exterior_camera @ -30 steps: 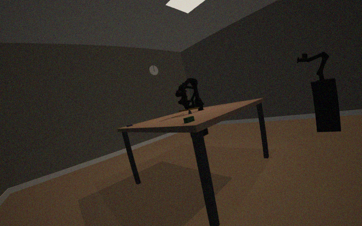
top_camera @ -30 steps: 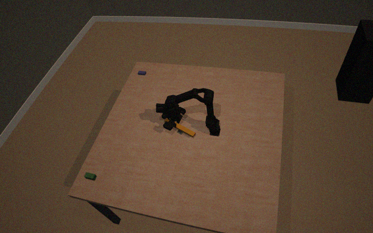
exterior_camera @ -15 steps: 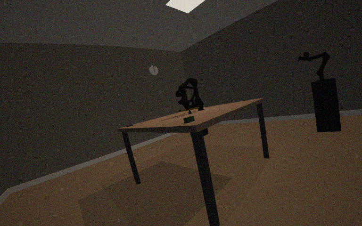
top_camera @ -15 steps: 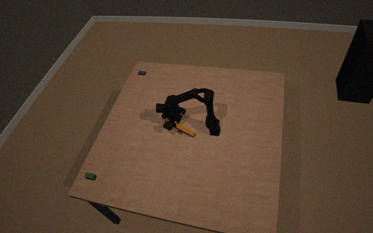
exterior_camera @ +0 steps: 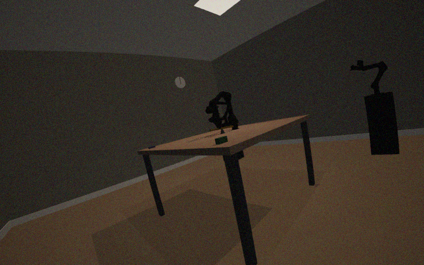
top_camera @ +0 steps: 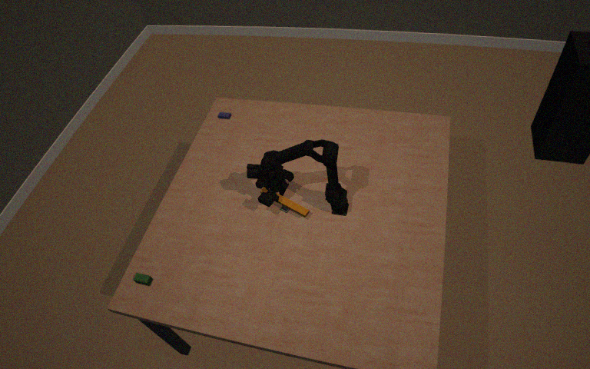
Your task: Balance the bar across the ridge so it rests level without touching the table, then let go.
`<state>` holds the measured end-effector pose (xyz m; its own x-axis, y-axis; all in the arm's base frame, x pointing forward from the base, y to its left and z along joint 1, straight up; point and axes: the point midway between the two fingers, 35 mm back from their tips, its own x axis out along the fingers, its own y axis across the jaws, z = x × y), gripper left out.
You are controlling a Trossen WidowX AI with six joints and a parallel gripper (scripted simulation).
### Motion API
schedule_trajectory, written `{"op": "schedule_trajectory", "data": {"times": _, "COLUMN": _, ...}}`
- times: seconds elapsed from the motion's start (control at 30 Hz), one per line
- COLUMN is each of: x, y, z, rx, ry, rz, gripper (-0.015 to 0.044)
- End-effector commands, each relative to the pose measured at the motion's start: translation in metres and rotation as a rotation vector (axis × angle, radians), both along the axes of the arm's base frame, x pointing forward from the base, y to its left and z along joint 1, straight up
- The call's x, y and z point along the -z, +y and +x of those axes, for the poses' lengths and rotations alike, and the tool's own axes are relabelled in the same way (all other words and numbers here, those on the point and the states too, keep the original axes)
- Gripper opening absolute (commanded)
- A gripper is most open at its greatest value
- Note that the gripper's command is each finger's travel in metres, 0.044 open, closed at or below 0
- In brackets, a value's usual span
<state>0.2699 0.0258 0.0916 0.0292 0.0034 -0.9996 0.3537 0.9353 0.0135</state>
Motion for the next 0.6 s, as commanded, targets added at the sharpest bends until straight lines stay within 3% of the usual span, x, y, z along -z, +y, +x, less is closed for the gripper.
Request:
{"op": "schedule_trajectory", "data": {"times": 0.0, "x": 0.0020, "y": -0.0001, "z": -0.0002, "rx": 0.002, "ry": 0.000, "rz": -0.001, "gripper": 0.0000}}
{"op": "schedule_trajectory", "data": {"times": 0.57, "x": 0.0034, "y": -0.0003, "z": -0.0001, "rx": 0.002, "ry": 0.000, "rz": -0.001, "gripper": 0.0000}}
